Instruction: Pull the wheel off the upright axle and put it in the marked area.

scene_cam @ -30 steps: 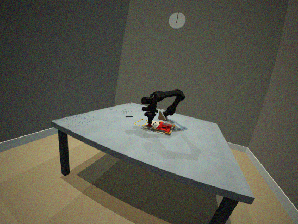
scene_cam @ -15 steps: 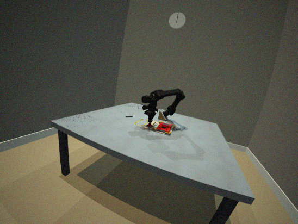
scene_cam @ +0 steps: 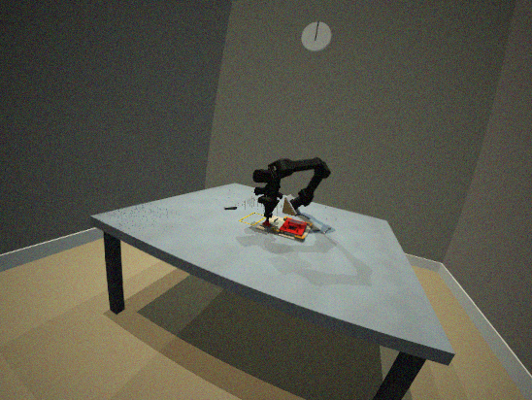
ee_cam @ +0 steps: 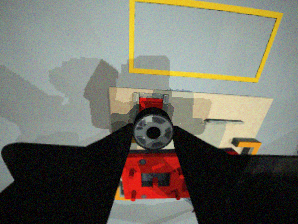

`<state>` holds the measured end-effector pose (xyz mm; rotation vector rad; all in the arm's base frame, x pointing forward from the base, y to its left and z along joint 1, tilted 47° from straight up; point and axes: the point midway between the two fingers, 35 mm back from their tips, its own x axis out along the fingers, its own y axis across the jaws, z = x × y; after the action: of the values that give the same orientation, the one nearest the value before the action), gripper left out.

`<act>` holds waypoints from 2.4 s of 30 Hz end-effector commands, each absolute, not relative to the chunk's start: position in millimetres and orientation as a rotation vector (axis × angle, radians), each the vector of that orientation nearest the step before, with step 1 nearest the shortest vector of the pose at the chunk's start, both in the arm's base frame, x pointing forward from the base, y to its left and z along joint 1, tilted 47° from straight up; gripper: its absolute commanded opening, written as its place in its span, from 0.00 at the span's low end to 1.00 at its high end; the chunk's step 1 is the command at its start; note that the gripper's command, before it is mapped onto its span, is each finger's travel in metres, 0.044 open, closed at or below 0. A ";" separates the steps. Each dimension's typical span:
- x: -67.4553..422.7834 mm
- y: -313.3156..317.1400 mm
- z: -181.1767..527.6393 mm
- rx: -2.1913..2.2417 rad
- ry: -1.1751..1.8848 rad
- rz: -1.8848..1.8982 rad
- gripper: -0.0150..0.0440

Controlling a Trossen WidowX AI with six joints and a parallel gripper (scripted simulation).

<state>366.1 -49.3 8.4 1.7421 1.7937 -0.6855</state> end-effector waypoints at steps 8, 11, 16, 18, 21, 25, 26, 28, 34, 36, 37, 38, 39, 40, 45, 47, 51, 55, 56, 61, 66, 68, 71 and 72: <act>367.3 -55.4 13.4 1.743 1.782 -0.681 0.25; 367.3 -56.1 14.1 1.744 1.782 -0.681 0.25; 367.2 -57.2 15.2 1.744 1.782 -0.682 0.25; 367.2 -57.7 15.6 1.744 1.782 -0.682 0.25; 367.2 -58.4 16.3 1.744 1.782 -0.682 0.25; 367.1 -59.3 17.2 1.745 1.782 -0.682 0.25; 367.1 -59.5 17.4 1.745 1.782 -0.682 0.25; 367.0 -60.0 17.9 1.745 1.782 -0.682 0.25; 367.1 -65.5 23.0 1.745 1.782 -0.683 0.25; 367.0 -69.7 27.3 1.745 1.781 -0.683 0.25; 366.8 -72.0 29.6 1.745 1.781 -0.683 0.25; 366.6 -74.2 32.0 1.745 1.781 -0.683 0.25; 366.5 -76.4 34.4 1.745 1.781 -0.683 0.25; 366.2 -78.5 36.9 1.745 1.781 -0.683 0.25; 365.0 -83.5 43.2 1.745 1.782 -0.683 0.25; 363.5 -80.4 35.4 1.749 1.787 -0.688 0.25; 354.9 -95.7 23.2 1.747 1.783 -0.691 0.25; 345.0 -110.9 10.6 1.744 1.780 -0.693 0.25; 342.3 -114.5 7.5 1.744 1.779 -0.693 0.25; 328.1 -132.0 -7.7 1.742 1.778 -0.693 0.25; 312.5 -147.9 -22.4 1.741 1.779 -0.690 0.25; 308.2 -151.9 -26.3 1.741 1.779 -0.689 0.25; 307.6 -152.4 -26.8 1.741 1.779 -0.688 0.25; 307.6 -152.4 -26.8 1.741 1.779 -0.688 0.25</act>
<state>312.0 -150.2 -22.9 1.7476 1.7746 -0.6937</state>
